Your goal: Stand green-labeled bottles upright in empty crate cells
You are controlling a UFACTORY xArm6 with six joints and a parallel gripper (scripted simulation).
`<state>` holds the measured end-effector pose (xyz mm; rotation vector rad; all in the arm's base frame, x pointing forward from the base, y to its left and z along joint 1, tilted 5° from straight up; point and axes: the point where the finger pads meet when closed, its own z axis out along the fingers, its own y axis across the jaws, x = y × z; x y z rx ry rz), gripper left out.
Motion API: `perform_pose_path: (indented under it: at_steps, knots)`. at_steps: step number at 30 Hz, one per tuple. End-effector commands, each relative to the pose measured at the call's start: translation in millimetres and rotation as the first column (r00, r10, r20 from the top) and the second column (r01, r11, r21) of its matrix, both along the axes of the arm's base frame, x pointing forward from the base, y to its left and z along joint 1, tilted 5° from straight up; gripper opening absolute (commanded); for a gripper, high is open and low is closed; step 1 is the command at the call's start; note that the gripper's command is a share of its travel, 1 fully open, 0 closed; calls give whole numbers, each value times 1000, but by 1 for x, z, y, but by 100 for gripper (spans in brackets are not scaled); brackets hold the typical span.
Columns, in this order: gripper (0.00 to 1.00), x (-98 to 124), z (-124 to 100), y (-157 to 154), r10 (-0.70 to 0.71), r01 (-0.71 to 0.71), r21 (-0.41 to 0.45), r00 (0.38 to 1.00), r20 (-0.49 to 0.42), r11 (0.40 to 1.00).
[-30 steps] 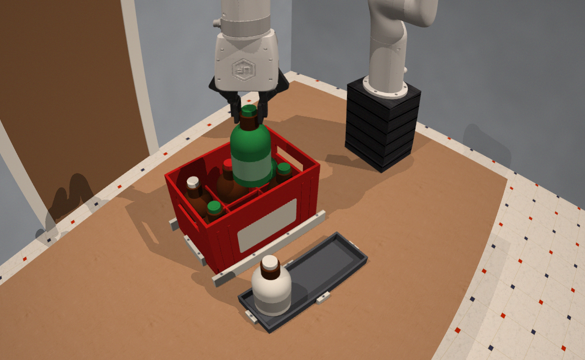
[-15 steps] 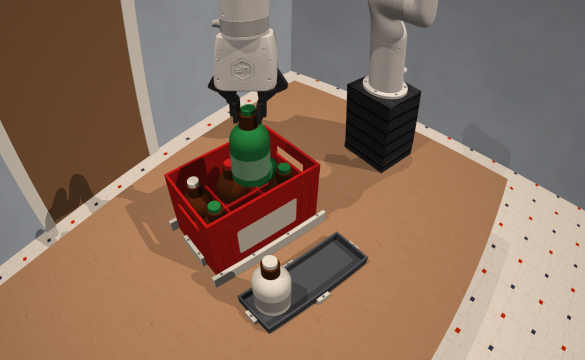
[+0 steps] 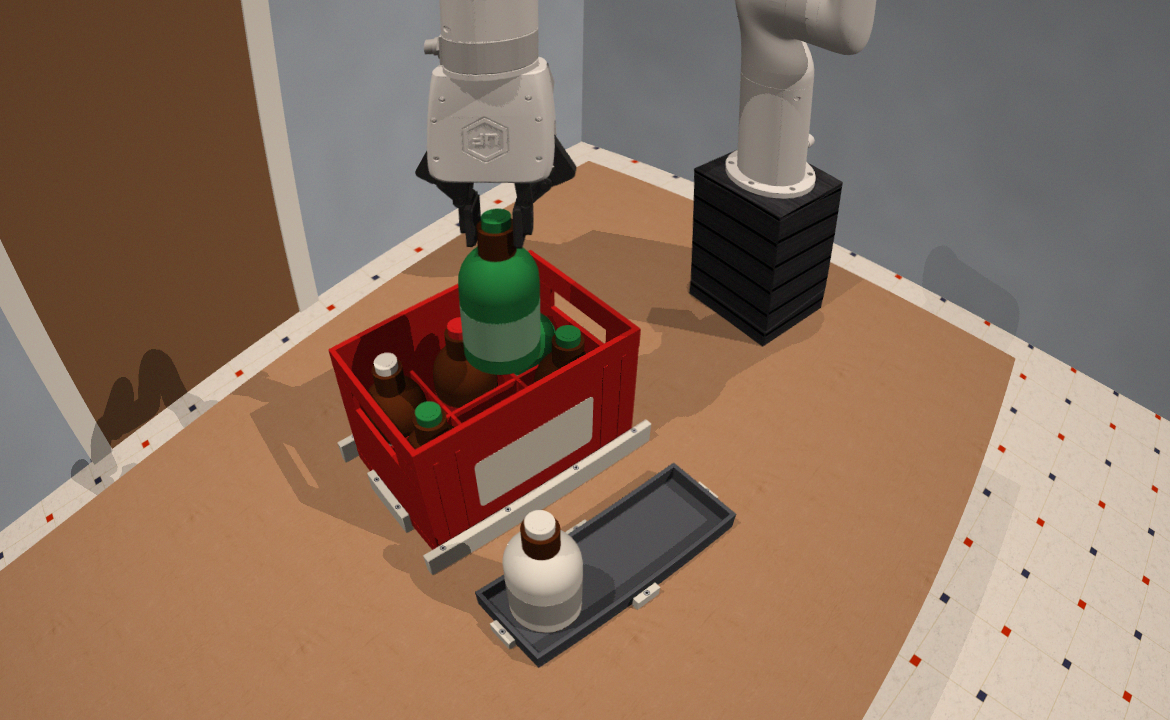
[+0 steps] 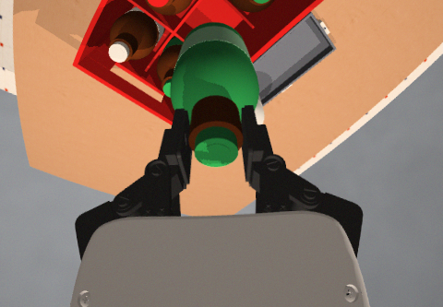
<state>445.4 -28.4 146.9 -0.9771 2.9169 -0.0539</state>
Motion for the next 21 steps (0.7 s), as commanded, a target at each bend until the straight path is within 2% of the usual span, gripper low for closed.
perform_pose_path:
  at_steps: [1, 21]
  knots:
    - [0, 1, 1, 0, 0, 0, 0, 1000, 5, 1000]
    - [0, 3, -12, -1, 0, 0, 0, 1000, 5, 1000]
